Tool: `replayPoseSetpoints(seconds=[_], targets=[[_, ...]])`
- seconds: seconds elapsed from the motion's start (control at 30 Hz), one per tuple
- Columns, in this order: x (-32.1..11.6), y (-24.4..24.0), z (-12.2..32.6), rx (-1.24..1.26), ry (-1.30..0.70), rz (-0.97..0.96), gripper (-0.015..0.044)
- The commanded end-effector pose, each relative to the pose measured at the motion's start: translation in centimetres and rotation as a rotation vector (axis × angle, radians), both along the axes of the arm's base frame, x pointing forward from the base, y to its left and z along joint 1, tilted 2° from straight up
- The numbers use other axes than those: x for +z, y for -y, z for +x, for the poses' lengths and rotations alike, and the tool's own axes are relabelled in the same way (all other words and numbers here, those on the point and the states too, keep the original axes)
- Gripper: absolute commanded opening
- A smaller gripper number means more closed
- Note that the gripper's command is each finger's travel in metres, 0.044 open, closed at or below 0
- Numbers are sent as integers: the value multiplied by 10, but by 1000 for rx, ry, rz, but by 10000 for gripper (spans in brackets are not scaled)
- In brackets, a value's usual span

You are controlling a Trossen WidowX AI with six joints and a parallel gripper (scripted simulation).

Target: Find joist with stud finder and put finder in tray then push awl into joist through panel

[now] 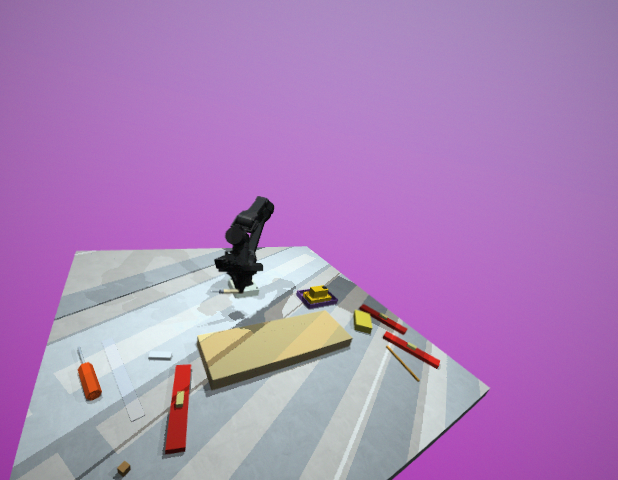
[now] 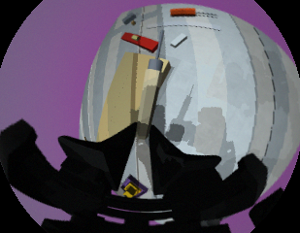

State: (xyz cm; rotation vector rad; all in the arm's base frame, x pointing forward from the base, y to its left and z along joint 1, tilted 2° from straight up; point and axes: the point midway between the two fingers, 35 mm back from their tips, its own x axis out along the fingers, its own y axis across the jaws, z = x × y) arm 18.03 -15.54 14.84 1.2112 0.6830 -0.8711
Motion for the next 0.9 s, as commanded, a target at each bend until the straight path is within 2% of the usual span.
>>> replayPoseSetpoints(seconds=[0.0, 0.87], targets=[[4, 1, 5, -93, 79, 46, 0], [43, 4, 30, -628, 590, 510, 0]])
